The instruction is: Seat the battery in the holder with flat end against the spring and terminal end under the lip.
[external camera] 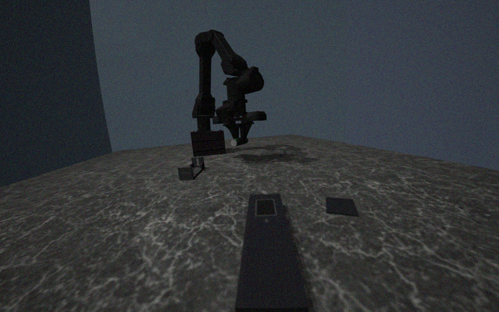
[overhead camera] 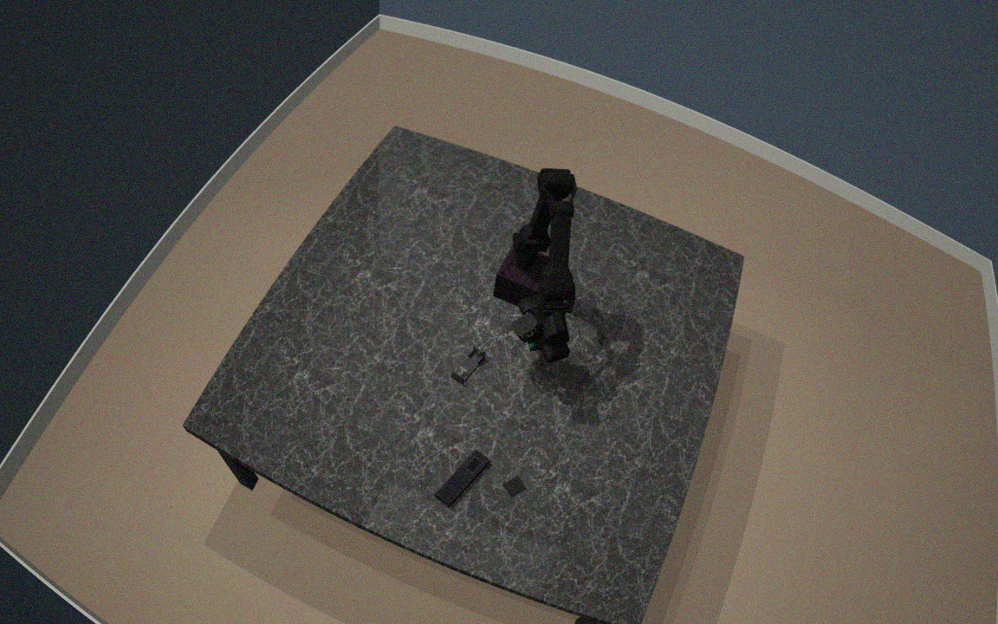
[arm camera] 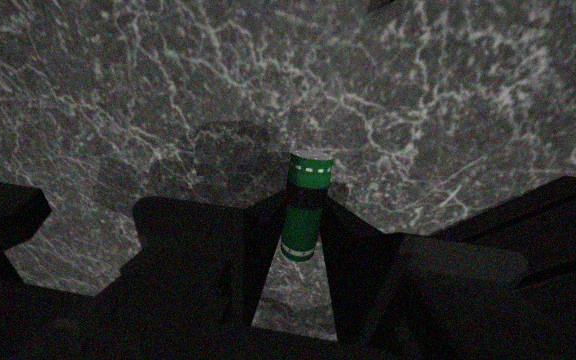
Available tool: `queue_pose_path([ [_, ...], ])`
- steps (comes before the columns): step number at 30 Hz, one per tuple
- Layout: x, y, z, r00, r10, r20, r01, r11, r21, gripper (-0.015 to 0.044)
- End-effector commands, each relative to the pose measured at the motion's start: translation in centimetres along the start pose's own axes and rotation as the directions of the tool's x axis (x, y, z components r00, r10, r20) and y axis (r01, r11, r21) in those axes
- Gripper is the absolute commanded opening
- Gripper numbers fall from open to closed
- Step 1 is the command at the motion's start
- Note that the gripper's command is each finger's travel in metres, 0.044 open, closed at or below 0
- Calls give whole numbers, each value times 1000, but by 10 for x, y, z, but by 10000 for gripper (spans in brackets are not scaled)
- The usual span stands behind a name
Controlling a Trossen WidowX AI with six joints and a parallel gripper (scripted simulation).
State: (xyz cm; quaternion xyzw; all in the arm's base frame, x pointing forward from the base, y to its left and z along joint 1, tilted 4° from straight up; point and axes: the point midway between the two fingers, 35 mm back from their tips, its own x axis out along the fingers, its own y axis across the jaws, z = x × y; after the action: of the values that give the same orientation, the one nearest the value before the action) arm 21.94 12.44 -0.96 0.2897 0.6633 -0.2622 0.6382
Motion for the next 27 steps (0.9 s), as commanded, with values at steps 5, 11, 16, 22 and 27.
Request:
queue_pose_path([
  [5, -8, 5, 39, 1000, -6, -1, 6, 992, -123, 82],
  [11, -15, 4, 86, 1000, -6, 7, 8, 966, -260, 82],
  [16, -21, -4, 126, 1000, -6, 10, 9, 927, -374, 82],
  [22, -27, -21, 171, 1000, -4, 12, 9, 869, -495, 82],
  [27, -29, -29, 186, 1000, -1, 10, 6, 844, -536, 82],
])
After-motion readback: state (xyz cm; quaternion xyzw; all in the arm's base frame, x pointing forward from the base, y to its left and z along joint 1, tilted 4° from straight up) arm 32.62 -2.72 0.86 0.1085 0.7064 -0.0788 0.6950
